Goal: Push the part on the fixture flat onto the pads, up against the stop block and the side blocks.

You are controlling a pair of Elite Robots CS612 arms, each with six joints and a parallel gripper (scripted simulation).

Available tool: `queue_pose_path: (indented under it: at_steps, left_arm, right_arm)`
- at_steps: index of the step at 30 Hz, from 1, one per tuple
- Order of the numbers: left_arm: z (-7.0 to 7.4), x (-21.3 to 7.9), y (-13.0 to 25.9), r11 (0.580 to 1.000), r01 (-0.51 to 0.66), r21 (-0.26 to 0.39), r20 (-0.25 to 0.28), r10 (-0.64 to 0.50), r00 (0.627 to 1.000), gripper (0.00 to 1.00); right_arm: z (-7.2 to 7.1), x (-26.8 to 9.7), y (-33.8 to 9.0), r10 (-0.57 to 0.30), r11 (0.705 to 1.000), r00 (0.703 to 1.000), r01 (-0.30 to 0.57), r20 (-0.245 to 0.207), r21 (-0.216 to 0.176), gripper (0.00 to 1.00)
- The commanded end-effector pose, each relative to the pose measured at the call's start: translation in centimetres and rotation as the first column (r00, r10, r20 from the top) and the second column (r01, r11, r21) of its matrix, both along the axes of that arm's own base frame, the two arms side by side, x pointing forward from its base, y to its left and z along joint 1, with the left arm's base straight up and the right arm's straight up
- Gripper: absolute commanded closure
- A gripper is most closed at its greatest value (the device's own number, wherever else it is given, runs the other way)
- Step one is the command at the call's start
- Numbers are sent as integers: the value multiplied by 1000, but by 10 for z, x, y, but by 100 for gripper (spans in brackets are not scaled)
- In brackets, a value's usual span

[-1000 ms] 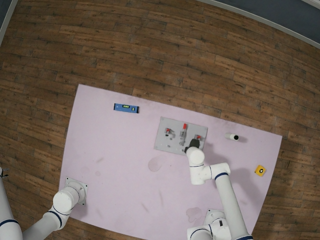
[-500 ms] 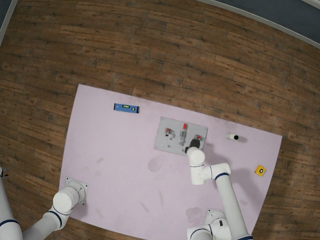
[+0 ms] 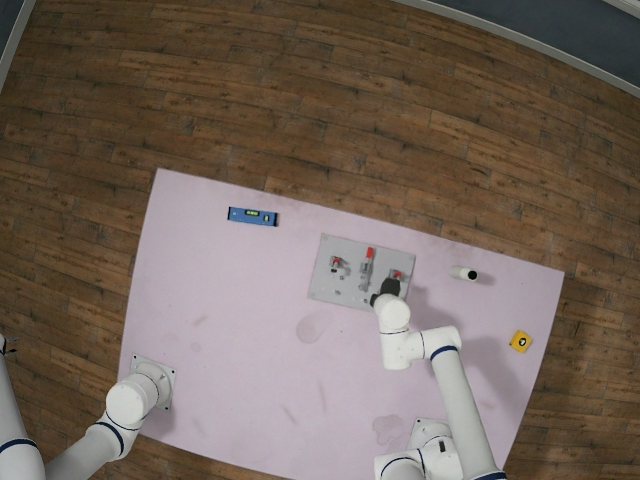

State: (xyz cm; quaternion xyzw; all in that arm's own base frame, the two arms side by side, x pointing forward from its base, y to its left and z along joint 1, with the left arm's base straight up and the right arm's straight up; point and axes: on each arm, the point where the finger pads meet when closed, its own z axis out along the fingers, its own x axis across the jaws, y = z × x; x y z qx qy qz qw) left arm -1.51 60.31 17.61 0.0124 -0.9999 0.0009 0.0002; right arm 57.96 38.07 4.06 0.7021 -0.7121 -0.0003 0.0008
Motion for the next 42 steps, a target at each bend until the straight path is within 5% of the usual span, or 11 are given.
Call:
queue_pose_path:
  at_steps: [1, 42]
  left_arm:
    - [1, 0, 1, 1000, 0, 2, 0, 0, 1000, 0]
    - [1, 0, 1, 1000, 0, 2, 0, 0, 1000, 0]
  right_arm:
    - [1, 1, 0, 0, 1000, 1000, 0, 2, 1, 100]
    - [1, 1, -8, 0, 1000, 1000, 0, 2, 1, 100]
